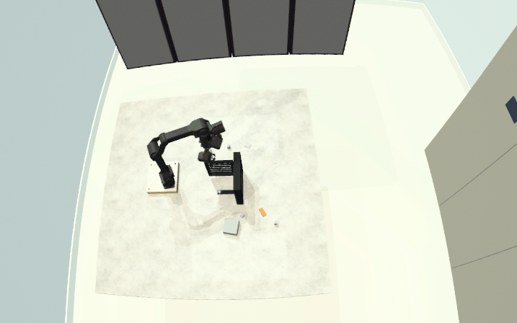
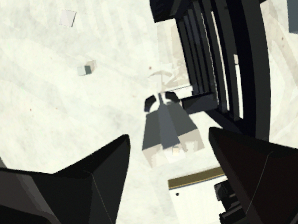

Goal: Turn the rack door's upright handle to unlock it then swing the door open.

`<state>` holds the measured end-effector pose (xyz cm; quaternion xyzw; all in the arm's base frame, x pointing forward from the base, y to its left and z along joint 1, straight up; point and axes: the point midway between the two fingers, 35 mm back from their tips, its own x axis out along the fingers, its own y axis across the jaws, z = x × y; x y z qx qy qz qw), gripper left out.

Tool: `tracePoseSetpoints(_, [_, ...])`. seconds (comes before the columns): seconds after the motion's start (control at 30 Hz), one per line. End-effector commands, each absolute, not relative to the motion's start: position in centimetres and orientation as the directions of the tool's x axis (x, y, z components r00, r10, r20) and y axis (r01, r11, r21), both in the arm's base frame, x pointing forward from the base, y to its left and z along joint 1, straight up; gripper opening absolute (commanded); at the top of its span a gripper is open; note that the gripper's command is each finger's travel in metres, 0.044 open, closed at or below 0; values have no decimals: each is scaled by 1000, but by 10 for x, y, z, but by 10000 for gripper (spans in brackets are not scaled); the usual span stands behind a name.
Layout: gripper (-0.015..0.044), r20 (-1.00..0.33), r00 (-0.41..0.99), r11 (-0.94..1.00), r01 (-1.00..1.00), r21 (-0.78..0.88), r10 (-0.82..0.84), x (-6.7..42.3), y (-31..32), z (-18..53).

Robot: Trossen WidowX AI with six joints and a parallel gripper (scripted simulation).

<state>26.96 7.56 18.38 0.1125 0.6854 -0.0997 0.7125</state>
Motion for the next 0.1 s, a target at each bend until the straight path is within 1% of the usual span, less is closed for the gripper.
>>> tracePoseSetpoints(0.0, [280,-999,49,953,301,26,12,270,76,190])
tracePoseSetpoints(0.07, [280,-999,50,953,301,27,12,270,76,193])
